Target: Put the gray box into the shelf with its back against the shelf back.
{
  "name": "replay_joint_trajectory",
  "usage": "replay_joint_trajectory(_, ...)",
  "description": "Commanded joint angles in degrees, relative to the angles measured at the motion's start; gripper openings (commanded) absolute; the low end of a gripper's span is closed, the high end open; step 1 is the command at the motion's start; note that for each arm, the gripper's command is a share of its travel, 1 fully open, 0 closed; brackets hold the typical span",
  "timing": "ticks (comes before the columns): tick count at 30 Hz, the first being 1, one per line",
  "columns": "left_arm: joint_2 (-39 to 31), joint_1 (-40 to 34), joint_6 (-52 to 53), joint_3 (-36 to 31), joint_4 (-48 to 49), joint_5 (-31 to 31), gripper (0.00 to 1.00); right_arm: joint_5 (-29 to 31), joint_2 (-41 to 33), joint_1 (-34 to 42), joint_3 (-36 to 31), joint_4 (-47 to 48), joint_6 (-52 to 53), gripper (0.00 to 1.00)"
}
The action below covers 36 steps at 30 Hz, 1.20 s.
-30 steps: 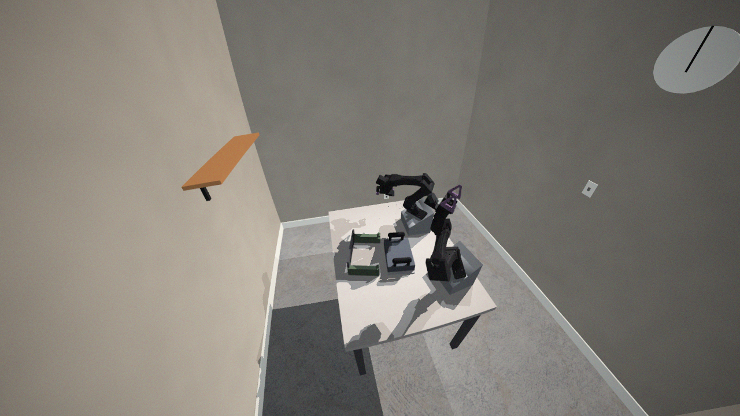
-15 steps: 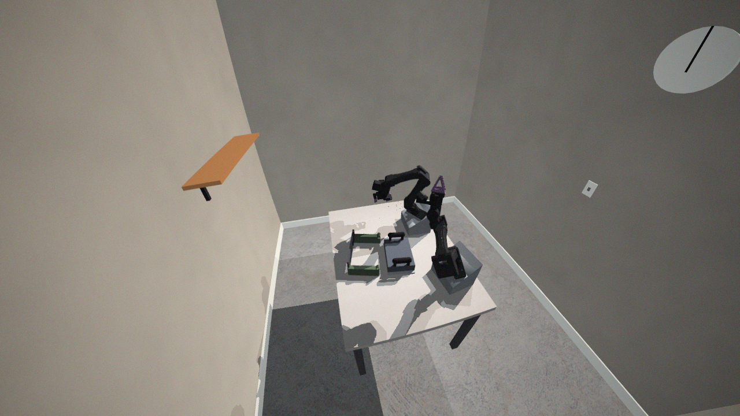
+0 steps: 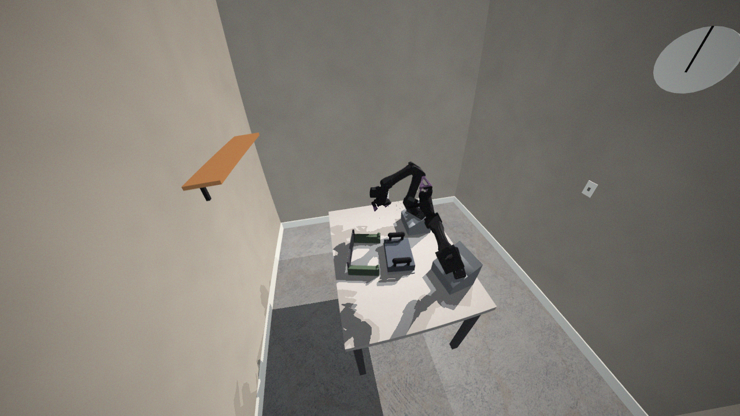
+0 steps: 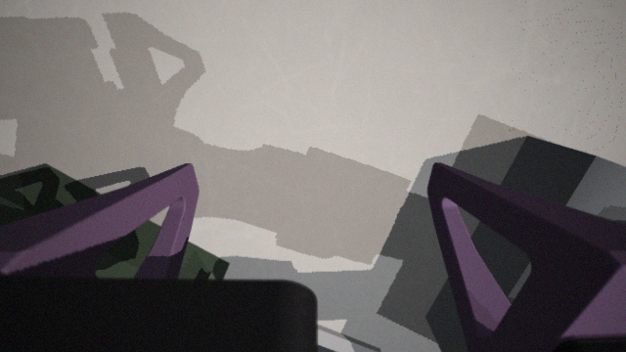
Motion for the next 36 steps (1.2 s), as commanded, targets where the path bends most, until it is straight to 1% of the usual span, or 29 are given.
replay_joint_trajectory(1,0.89,2.79,4.70,2.73,-7.86,-4.57,1.00,2.10,1.96,3.90,1.79,-1.50,0.62,1.00)
replay_joint_trajectory(12,3.99,13.35,14.52,5.46,-27.06,-15.05,1.00,5.04,8.00,19.38,3.40,-2.88,1.21,1.00)
replay_joint_trajectory(14,3.99,13.35,14.52,5.46,-27.06,-15.05,1.00,5.04,8.00,19.38,3.40,-2.88,1.21,1.00)
replay_joint_trajectory(29,8.35,27.99,28.11,9.61,-53.77,-30.10,1.00,8.89,16.33,40.79,5.52,-4.61,2.00,1.00)
replay_joint_trajectory(31,8.35,27.99,28.11,9.61,-53.77,-30.10,1.00,8.89,16.33,40.79,5.52,-4.61,2.00,1.00)
replay_joint_trajectory(33,9.39,29.90,29.86,10.48,-57.43,-32.42,1.00,9.54,17.51,43.68,6.08,-4.92,2.24,1.00)
replay_joint_trajectory(36,10.03,31.93,31.07,11.31,-60.10,-34.09,1.00,10.16,18.70,46.70,6.18,-5.14,2.34,1.00)
